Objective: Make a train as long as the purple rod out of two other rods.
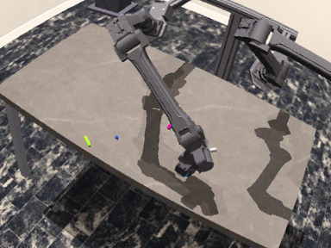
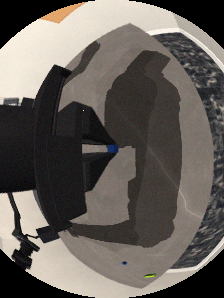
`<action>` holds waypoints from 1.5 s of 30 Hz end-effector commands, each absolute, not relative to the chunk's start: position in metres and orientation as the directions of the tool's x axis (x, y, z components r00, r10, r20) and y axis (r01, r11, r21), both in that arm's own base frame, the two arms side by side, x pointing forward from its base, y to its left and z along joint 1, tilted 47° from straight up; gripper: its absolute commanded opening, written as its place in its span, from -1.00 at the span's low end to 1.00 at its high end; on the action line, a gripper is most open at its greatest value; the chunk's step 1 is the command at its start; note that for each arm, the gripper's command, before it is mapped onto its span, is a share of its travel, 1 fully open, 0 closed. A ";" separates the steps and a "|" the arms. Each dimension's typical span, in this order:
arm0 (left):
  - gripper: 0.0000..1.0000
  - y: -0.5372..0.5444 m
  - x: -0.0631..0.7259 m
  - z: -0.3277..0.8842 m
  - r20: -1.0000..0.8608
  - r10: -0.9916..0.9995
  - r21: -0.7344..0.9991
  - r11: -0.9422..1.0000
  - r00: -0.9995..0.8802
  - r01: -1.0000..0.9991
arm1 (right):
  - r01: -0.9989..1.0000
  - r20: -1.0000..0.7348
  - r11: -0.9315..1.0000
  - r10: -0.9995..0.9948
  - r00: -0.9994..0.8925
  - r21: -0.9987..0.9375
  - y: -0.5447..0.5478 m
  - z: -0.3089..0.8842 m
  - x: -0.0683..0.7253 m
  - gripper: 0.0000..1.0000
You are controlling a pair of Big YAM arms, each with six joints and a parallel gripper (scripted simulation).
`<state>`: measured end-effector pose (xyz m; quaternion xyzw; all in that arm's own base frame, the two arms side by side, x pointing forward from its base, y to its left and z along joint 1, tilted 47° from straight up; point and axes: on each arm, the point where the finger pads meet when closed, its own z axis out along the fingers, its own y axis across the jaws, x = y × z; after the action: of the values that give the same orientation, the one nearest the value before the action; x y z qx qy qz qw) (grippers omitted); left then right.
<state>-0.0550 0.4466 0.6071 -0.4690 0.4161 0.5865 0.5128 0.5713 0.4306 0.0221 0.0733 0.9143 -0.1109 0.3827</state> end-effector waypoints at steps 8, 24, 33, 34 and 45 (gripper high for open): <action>1.00 0.439 -0.058 0.614 -0.972 0.234 0.000 -0.131 -0.031 -0.991 | 0.208 -0.720 0.968 0.042 -0.692 -0.143 0.436 0.027 0.579 -0.91; 1.00 0.439 -0.058 0.614 -0.972 0.234 0.000 -0.131 -0.031 -0.991 | 0.209 -0.720 0.967 0.042 -0.692 -0.143 0.436 0.027 0.580 -0.91; 1.00 0.439 -0.058 0.614 -0.972 0.234 0.000 -0.131 -0.031 -0.991 | 0.222 -0.723 0.965 0.055 -0.688 -0.137 0.429 0.022 0.590 -0.91; 1.00 0.439 -0.058 0.614 -0.972 0.234 0.000 -0.131 -0.031 -0.991 | 0.222 -0.724 0.966 0.056 -0.688 -0.136 0.429 0.021 0.591 -0.91; 1.00 0.439 -0.058 0.614 -0.972 0.234 0.000 -0.131 -0.031 -0.991 | 0.201 -0.721 0.969 0.038 -0.691 -0.141 0.438 0.014 0.588 -0.91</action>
<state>-0.0550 0.4466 0.6071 -0.4690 0.4161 0.5865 0.5128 0.5816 0.4252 0.0117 0.0727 0.9144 -0.1126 0.3821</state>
